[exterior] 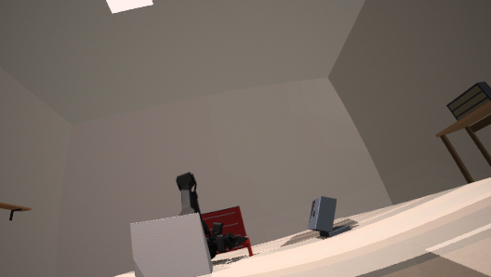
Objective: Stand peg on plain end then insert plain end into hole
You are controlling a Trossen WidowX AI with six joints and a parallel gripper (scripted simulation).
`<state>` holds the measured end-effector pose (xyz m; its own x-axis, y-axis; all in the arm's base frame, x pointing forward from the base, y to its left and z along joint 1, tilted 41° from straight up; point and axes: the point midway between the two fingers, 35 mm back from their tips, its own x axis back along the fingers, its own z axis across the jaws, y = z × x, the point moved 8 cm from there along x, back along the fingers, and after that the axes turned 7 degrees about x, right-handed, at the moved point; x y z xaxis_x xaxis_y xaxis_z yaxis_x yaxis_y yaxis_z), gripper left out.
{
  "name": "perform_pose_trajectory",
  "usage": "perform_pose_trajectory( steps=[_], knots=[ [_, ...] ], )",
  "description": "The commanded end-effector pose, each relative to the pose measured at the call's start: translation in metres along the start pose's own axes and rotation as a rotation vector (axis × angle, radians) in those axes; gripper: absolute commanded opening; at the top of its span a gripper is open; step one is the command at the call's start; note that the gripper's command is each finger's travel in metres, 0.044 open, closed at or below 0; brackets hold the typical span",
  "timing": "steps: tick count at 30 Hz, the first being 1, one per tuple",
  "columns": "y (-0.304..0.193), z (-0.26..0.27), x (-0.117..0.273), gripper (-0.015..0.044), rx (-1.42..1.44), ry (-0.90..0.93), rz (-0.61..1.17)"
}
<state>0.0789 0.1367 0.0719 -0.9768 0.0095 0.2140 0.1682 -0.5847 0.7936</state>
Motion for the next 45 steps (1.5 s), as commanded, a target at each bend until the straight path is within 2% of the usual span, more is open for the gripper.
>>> perform_pose_trajectory(
  steps=[1, 11, 23, 34, 45],
  knots=[
    [0.000, 0.000, 0.000, 0.0130, -0.001, 0.000, 0.000],
    [0.000, 0.000, 0.000, 0.0130, -0.001, 0.000, 0.000],
    [0.000, 0.000, 0.000, 0.0440, -0.001, 0.000, 0.000],
    [0.003, 0.002, -0.001, 0.0440, -0.002, -0.009, 0.004],
    [0.064, 0.020, -0.012, 0.0440, -0.022, -0.086, 0.057]
  ],
)
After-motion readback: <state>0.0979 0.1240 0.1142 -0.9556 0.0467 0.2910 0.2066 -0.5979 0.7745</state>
